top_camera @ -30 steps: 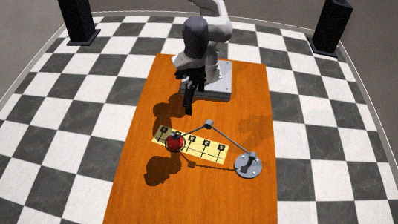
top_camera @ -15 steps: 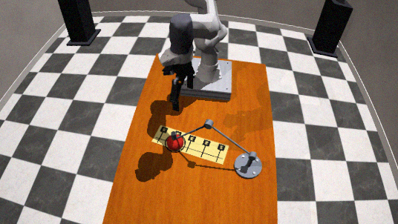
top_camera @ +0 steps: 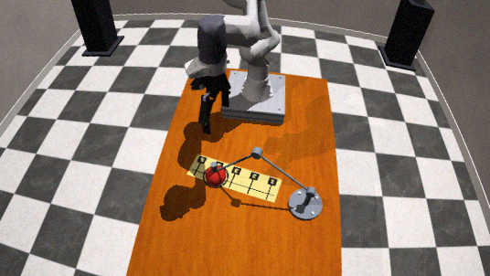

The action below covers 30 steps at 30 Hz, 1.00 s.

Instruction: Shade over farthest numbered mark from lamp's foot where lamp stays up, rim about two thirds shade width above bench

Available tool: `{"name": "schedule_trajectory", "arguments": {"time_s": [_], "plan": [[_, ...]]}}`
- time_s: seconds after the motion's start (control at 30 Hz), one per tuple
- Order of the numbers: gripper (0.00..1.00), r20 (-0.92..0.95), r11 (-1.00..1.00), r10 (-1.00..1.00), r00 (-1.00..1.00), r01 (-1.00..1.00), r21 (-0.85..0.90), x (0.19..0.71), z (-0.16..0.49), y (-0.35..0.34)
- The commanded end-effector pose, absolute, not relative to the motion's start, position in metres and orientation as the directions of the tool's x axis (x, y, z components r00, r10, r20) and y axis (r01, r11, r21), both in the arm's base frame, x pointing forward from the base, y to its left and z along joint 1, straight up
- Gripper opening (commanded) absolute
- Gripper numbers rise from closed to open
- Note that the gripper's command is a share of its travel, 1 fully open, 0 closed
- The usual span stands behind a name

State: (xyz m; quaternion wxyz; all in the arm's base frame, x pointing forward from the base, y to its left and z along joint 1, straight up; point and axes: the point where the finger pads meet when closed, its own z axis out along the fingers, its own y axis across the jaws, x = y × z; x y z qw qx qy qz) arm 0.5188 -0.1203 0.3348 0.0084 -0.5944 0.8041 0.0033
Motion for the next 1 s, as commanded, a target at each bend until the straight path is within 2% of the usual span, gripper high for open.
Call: {"name": "schedule_trajectory", "arguments": {"time_s": [0.0, 0.2, 0.97], "plan": [[1.0, -0.017, 0.282, -0.959, -0.282, -0.959, -0.002, 0.5192, 0.3351, -0.1237], [1.0, -0.018, 0.288, -0.957, -0.288, -0.958, -0.002, 0.5202, 0.3358, -0.1286], [1.0, -0.308, 0.266, -0.917, -0.255, -0.964, 0.005, 0.5196, 0.3359, -0.1306]]}}
